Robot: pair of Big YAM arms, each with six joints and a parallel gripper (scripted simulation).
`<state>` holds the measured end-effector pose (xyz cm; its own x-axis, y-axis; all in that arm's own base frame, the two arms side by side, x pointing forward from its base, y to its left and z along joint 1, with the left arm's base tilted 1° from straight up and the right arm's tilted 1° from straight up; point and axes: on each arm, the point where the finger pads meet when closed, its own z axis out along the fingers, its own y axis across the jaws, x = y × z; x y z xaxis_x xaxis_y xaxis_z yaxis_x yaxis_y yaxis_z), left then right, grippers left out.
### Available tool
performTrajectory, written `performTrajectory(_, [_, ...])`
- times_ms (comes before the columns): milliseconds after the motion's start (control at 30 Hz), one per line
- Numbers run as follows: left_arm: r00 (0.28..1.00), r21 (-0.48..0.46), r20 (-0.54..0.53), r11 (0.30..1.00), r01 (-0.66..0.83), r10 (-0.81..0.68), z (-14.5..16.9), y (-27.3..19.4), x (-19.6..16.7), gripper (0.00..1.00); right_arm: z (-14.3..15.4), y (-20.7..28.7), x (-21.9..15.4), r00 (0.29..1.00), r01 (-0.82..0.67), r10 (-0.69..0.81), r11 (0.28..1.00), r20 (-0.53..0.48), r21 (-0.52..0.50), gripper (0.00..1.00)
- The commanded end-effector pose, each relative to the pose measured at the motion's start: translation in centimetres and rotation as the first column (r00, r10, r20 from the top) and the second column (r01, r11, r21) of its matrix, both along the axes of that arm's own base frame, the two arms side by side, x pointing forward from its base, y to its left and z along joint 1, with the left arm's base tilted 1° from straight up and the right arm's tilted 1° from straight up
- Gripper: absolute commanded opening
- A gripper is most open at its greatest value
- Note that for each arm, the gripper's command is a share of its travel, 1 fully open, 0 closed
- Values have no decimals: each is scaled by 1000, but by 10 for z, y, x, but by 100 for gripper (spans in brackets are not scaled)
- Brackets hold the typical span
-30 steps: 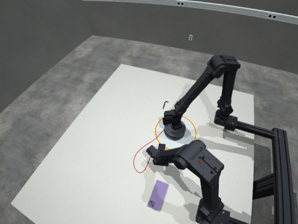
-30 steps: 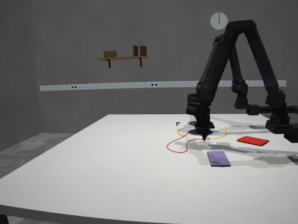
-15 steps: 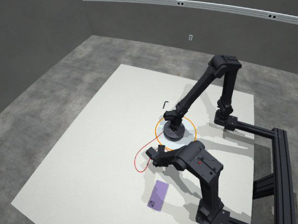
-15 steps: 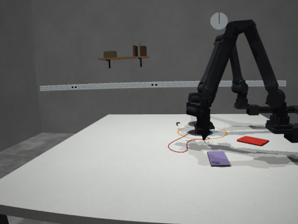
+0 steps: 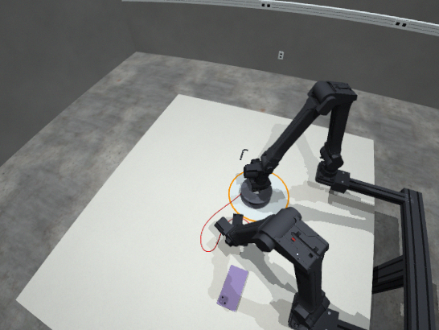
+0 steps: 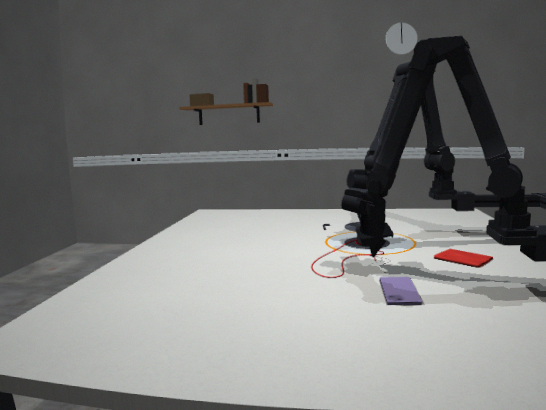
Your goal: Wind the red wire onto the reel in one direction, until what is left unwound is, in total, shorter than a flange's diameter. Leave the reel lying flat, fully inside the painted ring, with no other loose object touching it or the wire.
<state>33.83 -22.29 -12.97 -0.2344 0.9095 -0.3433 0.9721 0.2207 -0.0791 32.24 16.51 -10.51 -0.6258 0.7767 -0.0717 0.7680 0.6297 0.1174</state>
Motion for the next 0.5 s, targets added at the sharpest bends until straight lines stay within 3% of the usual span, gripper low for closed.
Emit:
performTrajectory(0, [1000,-7,6,1000,-4,4,-4,2,2,0,-20,-6,-17,958,283,-283,959,-52,-5,38])
performTrajectory(33, [1000,-7,6,1000,-4,4,-4,2,2,0,-20,-6,-17,958,283,-283,959,-52,-5,38])
performTrajectory(67, [1000,-5,6,1000,7,-7,-4,2,2,0,-20,-6,-17,907,414,-414,910,-75,-6,35])
performTrajectory(200, [1000,-2,6,1000,24,-24,-4,2,2,0,-20,-6,-17,798,593,-592,804,-114,-29,21])
performTrajectory(400, [999,8,7,999,44,-44,-5,2,2,0,-20,-6,-17,798,593,-592,804,-114,-29,0])
performTrajectory(467, [999,9,7,999,46,-46,-5,2,2,0,-20,-6,-17,808,578,-577,815,-114,-29,0])
